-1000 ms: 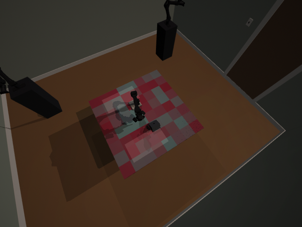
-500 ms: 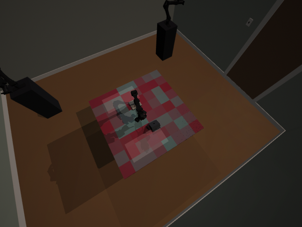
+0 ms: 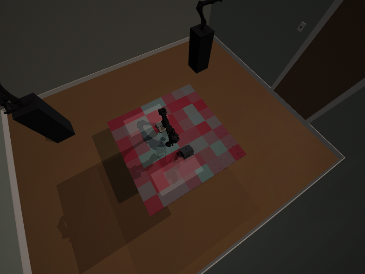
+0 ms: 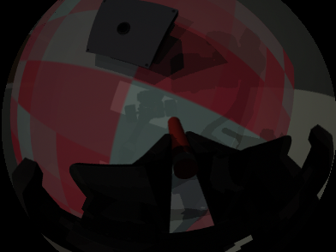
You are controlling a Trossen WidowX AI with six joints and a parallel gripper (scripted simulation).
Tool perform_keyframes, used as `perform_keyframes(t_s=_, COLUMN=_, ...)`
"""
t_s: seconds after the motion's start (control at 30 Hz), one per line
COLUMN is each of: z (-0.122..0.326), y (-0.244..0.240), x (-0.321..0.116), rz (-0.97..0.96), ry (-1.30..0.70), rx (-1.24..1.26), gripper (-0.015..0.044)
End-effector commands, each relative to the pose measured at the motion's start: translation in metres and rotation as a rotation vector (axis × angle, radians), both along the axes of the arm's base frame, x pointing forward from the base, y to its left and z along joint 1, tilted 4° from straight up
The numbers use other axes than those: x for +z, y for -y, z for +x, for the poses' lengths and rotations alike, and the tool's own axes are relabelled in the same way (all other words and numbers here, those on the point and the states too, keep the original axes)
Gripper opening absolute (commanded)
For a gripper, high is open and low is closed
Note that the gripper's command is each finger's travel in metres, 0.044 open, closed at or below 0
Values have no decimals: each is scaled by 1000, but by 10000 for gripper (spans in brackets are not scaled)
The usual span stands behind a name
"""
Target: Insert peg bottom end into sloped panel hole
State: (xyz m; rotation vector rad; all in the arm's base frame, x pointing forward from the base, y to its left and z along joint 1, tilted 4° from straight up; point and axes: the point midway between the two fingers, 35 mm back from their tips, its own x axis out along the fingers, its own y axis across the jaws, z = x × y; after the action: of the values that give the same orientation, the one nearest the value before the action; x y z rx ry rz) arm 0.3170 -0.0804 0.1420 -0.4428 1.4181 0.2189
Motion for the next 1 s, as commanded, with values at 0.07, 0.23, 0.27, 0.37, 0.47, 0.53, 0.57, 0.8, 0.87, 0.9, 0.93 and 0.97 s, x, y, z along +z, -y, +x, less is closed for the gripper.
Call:
perform_keyframes(t_s=0.07, z=4, y=-9, x=1, rz=-19, ry=27, rx=55, gripper=0)
perform_keyframes(t_s=0.23, z=8, y=-16, x=2, rz=-30, ry=50, rx=93, gripper=0)
perform_keyframes(t_s=0.27, z=9, y=-18, x=3, rz=-32, ry=54, rx=101, gripper=0)
perform_keyframes(t_s=0.37, z=11, y=-22, x=4, rz=-39, ry=68, rx=124, gripper=0)
perform_keyframes(t_s=0.47, z=13, y=-27, x=4, rz=-46, ry=82, rx=147, gripper=0)
perform_keyframes(t_s=0.53, z=14, y=-30, x=5, rz=-50, ry=92, rx=162, gripper=0)
perform_keyframes(t_s=0.57, z=15, y=-31, x=5, rz=-52, ry=96, rx=169, gripper=0)
perform_keyframes(t_s=0.8, z=20, y=-42, x=8, rz=-67, ry=129, rx=222, gripper=0)
perform_keyframes(t_s=0.87, z=21, y=-45, x=9, rz=-71, ry=139, rx=237, gripper=0)
perform_keyframes(t_s=0.9, z=22, y=-46, x=9, rz=-73, ry=143, rx=244, gripper=0)
perform_keyframes(t_s=0.93, z=22, y=-48, x=9, rz=-75, ry=148, rx=252, gripper=0)
perform_keyframes(t_s=0.97, z=23, y=-49, x=10, rz=-77, ry=153, rx=259, gripper=0)
